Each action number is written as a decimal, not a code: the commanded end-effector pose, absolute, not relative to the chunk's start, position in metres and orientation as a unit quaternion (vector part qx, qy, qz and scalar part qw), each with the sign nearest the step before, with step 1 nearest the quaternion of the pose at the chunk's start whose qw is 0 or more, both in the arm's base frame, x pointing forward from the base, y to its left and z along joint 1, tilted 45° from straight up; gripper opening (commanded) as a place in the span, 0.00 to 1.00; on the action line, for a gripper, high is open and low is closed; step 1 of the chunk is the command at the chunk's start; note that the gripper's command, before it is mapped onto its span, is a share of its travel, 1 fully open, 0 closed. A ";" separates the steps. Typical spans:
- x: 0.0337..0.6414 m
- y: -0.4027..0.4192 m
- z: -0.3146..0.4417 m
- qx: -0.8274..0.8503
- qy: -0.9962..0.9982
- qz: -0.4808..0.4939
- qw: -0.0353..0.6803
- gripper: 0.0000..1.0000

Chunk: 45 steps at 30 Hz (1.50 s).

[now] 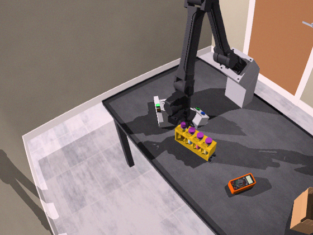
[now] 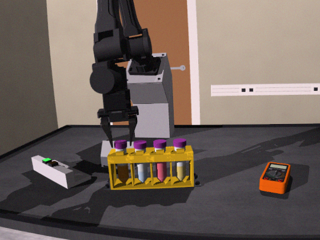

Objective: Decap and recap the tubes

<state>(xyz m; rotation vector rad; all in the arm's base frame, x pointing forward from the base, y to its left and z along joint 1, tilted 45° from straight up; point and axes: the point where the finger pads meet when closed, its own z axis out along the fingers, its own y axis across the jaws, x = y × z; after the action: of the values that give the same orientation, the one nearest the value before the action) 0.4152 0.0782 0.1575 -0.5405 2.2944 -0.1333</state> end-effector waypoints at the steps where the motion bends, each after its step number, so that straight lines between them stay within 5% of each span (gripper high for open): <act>1: 0.429 0.076 0.169 -0.133 0.908 -0.027 0.397 0.49; 36: 0.419 0.075 0.164 -0.127 0.911 -0.019 0.393 0.49; 37: 0.419 0.075 0.164 -0.127 0.911 -0.019 0.393 0.00; 45: 0.419 0.075 0.164 -0.127 0.911 -0.019 0.393 0.00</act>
<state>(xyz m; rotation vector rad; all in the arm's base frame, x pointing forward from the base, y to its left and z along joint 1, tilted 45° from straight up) 0.4158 0.0757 0.1562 -0.3320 2.3297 -0.0531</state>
